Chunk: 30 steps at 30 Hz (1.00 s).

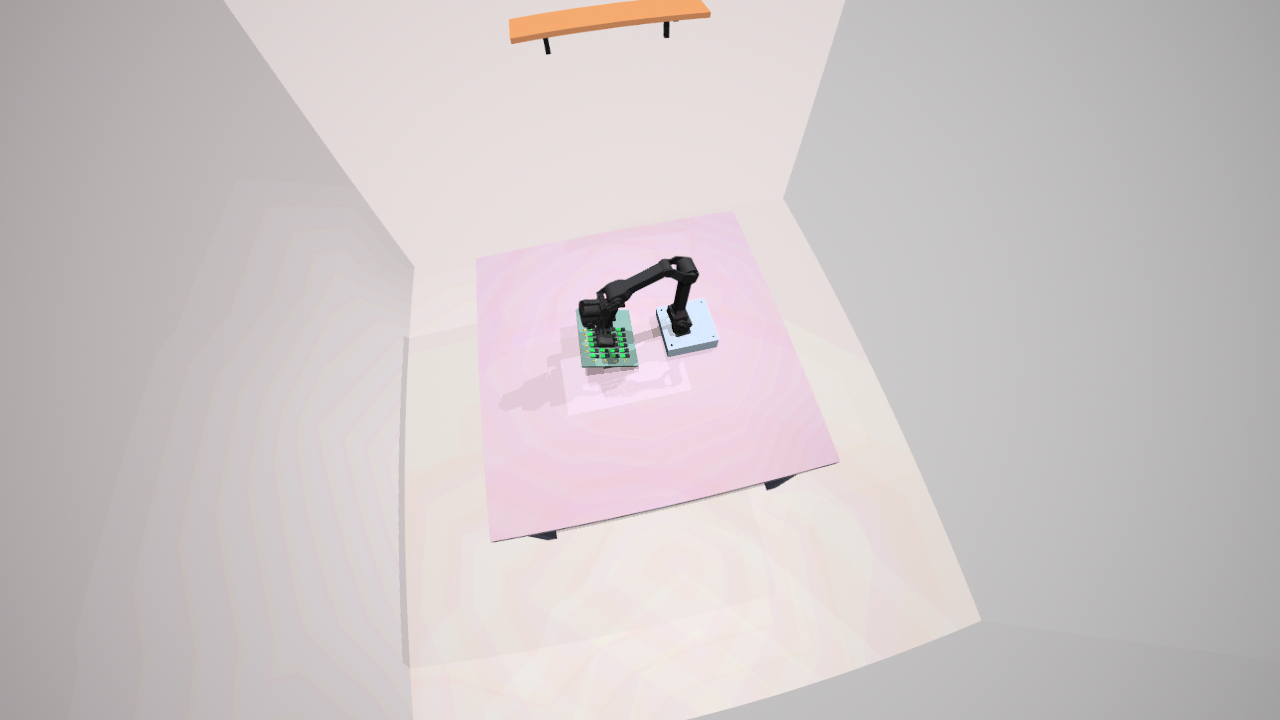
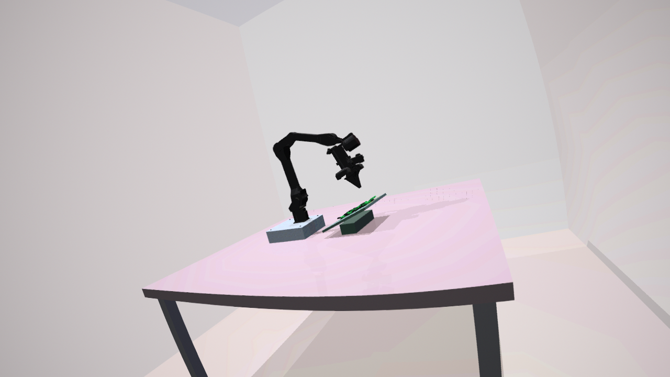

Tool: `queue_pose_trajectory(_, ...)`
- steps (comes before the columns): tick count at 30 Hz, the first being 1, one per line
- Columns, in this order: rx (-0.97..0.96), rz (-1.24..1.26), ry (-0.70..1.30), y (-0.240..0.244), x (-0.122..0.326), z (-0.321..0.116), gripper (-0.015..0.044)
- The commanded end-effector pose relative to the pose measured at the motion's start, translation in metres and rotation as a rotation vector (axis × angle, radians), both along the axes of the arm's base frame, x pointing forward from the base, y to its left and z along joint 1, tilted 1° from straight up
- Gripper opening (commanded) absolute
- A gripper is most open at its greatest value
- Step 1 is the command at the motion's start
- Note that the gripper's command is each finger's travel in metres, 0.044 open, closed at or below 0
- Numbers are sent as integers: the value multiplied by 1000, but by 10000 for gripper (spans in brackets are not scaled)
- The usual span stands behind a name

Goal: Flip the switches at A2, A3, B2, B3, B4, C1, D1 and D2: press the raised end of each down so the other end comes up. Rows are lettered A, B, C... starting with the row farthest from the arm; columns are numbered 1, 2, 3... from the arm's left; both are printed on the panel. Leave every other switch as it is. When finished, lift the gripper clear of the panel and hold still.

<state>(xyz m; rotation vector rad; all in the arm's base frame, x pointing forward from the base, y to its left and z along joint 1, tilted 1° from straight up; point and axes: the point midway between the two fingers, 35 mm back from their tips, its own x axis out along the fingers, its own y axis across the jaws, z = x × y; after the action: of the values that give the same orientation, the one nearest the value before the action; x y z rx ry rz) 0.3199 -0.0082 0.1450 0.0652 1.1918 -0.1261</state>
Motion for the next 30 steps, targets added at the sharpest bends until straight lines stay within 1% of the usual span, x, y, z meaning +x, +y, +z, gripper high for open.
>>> queue_pose_trajectory(1, 5, -4, 19, 6, -6, -5, 0)
queue_pose_trajectory(4, 7, -4, 20, 26, -19, -11, 0)
queue_pose_trajectory(7, 7, -5, 22, 27, -18, -14, 0)
queue_pose_trajectory(10, 10, -5, 43, 25, -8, -42, 0)
queue_pose_trajectory(11, 11, -5, 45, 25, -7, -44, 0)
queue_pose_trajectory(30, 10, -5, 44, 24, 0, -63, 0)
